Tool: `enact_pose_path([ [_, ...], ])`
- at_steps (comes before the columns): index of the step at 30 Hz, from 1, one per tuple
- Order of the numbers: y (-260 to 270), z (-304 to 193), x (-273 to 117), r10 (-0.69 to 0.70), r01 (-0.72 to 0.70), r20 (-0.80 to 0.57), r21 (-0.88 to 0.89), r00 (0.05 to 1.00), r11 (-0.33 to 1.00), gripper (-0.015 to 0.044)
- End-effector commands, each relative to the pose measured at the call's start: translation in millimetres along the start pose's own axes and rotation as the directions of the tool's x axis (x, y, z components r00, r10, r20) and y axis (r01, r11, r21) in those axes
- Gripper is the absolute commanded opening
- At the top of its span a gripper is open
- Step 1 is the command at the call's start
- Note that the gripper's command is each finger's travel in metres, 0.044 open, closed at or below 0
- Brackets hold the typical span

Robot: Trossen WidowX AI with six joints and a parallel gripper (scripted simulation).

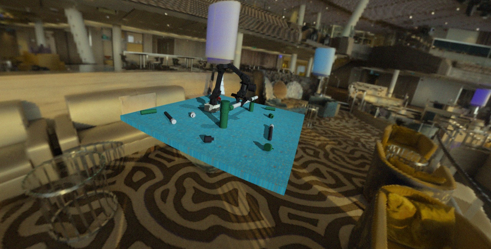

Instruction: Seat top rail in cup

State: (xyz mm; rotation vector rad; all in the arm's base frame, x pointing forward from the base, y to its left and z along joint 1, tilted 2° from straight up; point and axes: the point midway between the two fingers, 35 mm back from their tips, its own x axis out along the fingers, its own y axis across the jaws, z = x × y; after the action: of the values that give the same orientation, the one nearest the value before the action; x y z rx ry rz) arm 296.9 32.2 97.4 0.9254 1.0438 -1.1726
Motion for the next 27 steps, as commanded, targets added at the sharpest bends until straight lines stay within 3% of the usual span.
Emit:
enact_pose_path([
  [1, 3, 6, -1, 0.007, -0.007, 0.007, 0.004, 1.000, 1.000, 0.0000],
  [27, 0, 20, 7, 0.000, 0.000, 0.002, 0.002, 1.000, 1.000, 0.0000],
])
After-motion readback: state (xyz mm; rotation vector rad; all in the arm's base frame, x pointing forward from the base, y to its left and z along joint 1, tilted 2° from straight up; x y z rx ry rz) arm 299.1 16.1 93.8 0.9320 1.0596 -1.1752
